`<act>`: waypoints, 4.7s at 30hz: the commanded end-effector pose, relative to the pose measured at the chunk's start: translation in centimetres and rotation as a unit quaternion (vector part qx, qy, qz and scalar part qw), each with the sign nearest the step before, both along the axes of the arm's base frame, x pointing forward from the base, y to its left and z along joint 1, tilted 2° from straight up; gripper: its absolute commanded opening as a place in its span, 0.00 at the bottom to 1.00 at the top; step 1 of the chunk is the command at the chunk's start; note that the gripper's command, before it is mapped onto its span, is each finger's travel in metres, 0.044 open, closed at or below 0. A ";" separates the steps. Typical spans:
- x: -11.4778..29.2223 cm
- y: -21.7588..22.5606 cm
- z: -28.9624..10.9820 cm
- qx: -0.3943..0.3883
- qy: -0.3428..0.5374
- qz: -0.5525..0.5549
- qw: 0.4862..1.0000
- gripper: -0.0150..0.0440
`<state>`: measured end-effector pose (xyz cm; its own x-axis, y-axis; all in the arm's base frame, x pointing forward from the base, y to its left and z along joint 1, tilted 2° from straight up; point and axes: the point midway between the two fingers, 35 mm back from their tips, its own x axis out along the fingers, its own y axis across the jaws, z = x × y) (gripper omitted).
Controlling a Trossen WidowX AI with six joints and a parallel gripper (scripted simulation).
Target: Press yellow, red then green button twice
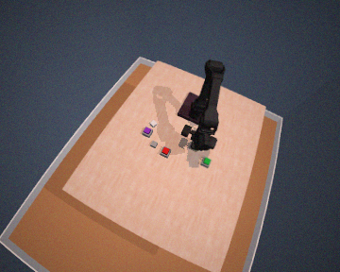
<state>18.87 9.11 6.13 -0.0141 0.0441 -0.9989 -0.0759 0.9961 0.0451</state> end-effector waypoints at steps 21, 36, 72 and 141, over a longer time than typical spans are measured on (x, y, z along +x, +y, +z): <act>5.9 -3.9 8.5 -0.002 -0.011 -0.001 1.000 0.29; 12.6 -12.7 7.6 -0.006 -0.013 -0.001 1.000 0.29; 12.7 -12.4 -1.7 -0.006 -0.013 -0.001 1.000 0.29; 5.9 10.4 2.6 0.006 -0.010 -0.001 1.000 0.29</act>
<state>24.81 19.31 9.71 -0.0020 0.0492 -0.9988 -0.0800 0.9956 0.0492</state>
